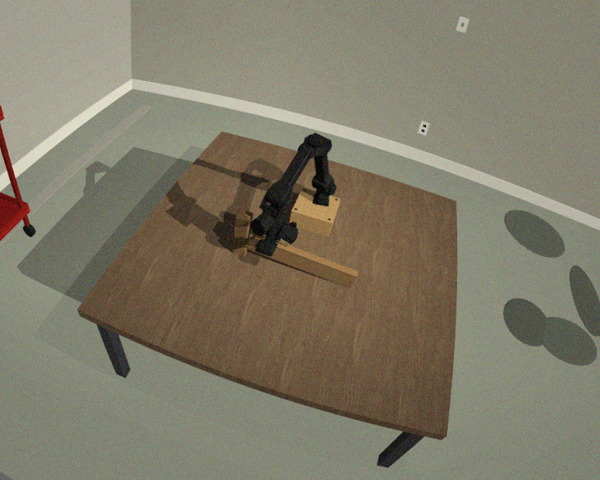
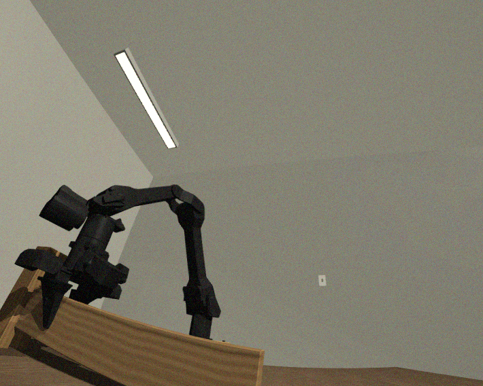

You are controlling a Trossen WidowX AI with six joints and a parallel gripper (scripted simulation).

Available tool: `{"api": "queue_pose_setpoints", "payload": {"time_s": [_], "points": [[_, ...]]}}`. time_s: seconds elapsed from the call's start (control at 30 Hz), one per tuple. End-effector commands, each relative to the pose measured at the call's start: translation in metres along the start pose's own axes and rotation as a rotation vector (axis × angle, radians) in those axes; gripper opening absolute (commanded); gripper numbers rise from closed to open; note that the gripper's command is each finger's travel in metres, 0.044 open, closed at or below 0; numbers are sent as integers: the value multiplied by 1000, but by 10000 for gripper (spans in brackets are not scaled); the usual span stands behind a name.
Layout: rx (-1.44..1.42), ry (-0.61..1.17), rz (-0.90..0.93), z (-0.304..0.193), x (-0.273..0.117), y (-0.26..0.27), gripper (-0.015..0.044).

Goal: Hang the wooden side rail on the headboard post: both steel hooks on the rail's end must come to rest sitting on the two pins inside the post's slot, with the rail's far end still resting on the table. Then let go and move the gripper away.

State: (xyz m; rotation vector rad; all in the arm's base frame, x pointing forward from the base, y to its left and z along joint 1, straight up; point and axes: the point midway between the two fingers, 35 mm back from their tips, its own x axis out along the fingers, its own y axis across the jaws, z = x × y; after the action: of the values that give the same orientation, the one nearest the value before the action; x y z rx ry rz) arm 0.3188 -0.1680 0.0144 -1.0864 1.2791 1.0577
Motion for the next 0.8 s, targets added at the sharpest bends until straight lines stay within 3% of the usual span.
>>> {"api": "queue_pose_setpoints", "payload": {"time_s": [0.0, 0.77], "points": [[-3, 3, -11, -1, -2, -3, 0], [-3, 3, -11, -1, 2, -3, 0]]}}
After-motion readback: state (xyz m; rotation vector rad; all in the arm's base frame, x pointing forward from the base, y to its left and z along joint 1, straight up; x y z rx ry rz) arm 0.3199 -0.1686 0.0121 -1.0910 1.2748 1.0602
